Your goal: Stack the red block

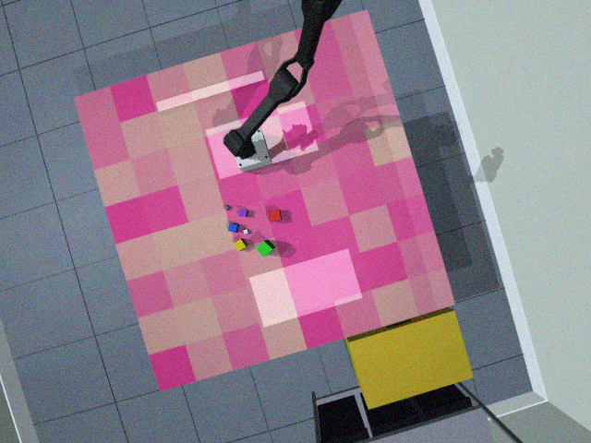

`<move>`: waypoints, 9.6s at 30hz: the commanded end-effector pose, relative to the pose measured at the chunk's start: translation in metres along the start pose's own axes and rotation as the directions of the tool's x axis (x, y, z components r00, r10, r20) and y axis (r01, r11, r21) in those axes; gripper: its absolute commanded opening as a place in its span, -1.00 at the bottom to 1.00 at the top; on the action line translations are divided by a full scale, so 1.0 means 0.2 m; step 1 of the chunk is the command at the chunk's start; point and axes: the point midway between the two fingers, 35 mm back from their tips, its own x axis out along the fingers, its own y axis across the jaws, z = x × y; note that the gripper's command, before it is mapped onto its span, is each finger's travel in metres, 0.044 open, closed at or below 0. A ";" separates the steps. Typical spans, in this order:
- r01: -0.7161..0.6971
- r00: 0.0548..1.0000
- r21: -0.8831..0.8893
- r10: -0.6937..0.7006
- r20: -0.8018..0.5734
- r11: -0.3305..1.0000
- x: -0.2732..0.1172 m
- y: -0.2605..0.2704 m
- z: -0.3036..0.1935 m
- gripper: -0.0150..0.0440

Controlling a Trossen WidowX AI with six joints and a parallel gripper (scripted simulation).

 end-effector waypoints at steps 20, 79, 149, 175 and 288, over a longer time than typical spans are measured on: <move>0.070 0.722 -0.704 -0.523 -0.453 0.707 0.07 -1.33 -0.97 1.00; -0.516 -0.427 0.115 -0.371 0.825 0.849 -2.88 -2.49 0.61 1.00; -0.516 -0.426 0.115 -0.371 0.825 0.849 -3.07 -2.66 0.97 0.09; -0.516 -0.427 0.115 -0.371 0.825 0.849 -2.84 -2.46 0.52 -0.49; -0.525 -0.429 0.119 -0.383 0.818 0.843 -3.19 -2.94 0.19 1.00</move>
